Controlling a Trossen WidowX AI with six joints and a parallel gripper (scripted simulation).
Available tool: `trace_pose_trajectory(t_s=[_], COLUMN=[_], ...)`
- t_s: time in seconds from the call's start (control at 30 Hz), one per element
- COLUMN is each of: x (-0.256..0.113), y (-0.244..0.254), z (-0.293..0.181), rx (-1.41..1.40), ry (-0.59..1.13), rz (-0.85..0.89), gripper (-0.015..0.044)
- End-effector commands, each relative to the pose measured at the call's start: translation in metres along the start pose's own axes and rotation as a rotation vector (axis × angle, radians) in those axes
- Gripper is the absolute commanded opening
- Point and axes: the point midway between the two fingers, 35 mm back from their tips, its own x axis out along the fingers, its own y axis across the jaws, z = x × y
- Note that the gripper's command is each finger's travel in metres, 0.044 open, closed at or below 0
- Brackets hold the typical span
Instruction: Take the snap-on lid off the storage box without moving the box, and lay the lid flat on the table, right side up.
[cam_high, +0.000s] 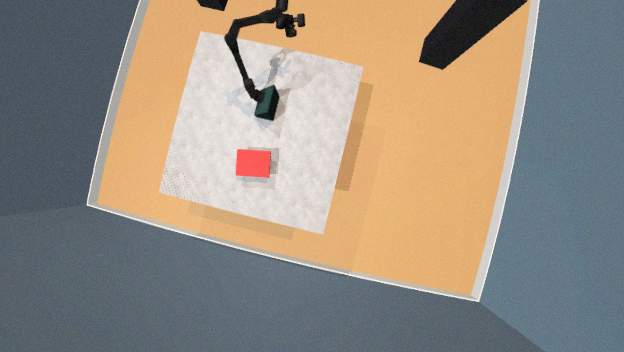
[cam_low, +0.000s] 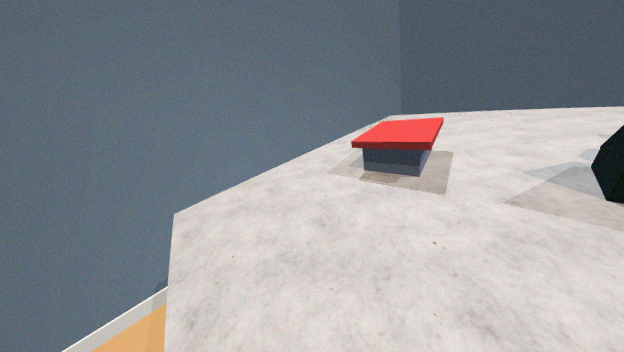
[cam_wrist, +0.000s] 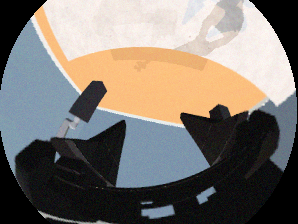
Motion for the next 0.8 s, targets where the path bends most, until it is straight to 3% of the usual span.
trace_pose_trajectory(t_s=[0.0, 0.2, 0.37, 0.57, 0.77], x=[-0.002, -0.062, -0.102, -0.178, -0.235], y=[0.003, 0.077, 0.117, 0.173, 0.201], z=[0.000, 0.023, 0.044, 0.093, 0.138], rx=[0.000, -0.008, -0.006, 0.014, 0.042], ry=[0.001, 0.016, 0.005, -0.055, -0.128], rz=[0.007, 0.236, 0.372, 0.604, 0.761], gripper=[0.0374, 0.0235, 0.0235, 0.0235, 0.0235])
